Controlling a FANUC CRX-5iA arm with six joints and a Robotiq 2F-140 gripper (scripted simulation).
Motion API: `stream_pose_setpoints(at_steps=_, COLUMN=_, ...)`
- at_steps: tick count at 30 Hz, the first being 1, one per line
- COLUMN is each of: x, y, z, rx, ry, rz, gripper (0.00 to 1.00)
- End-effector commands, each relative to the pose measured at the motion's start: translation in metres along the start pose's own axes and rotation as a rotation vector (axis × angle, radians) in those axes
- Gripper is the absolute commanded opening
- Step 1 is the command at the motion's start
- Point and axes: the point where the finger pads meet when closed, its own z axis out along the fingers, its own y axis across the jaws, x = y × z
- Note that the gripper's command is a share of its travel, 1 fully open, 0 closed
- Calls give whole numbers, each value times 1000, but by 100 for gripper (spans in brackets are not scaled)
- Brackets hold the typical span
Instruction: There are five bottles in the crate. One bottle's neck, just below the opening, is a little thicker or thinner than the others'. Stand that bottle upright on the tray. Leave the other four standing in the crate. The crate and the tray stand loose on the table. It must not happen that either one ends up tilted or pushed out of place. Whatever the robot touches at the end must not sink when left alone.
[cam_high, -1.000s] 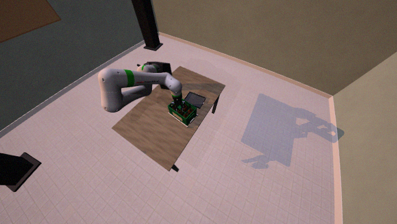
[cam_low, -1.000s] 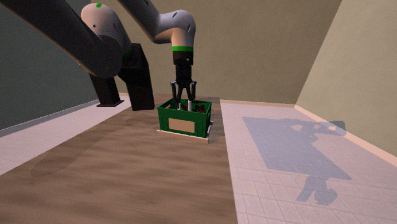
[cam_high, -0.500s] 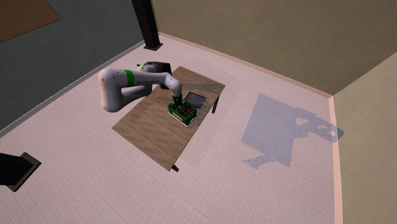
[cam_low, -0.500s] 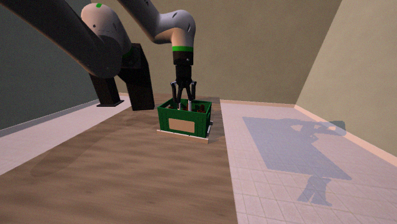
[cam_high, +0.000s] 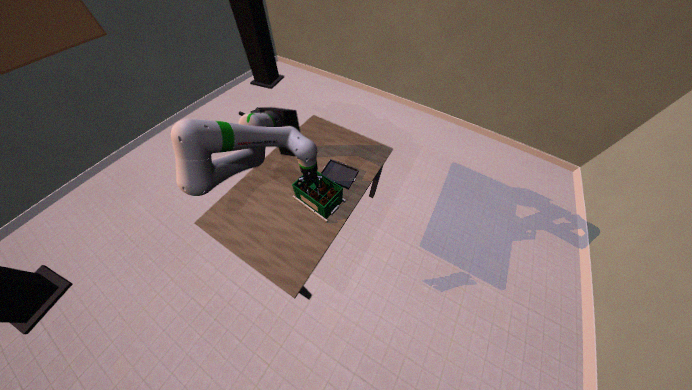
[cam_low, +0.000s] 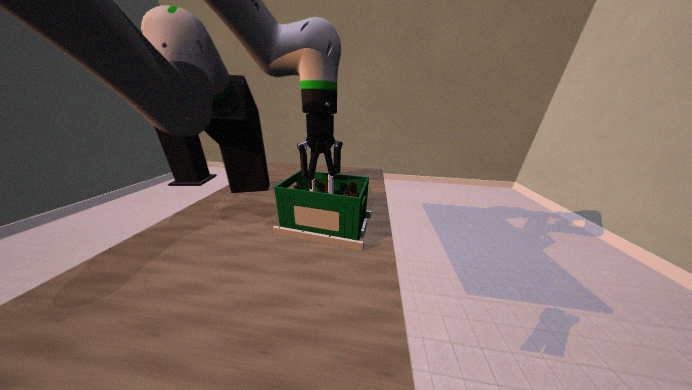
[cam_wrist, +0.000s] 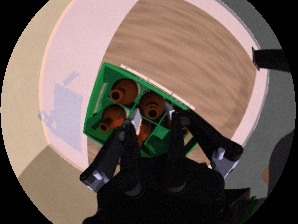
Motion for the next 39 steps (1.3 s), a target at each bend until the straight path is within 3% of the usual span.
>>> stream_pose_setpoints(at_steps=1, x=0, y=0, z=0, rx=1, ry=1, rz=0, gripper=44)
stream_pose_setpoints(at_steps=6, x=0, y=0, z=0, rx=1, ry=1, rz=0, gripper=44)
stream_pose_setpoints(at_steps=7, x=0, y=0, z=0, rx=1, ry=1, rz=0, gripper=10)
stream_pose_setpoints(at_steps=39, x=0, y=0, z=0, rx=1, ry=1, rz=0, gripper=10)
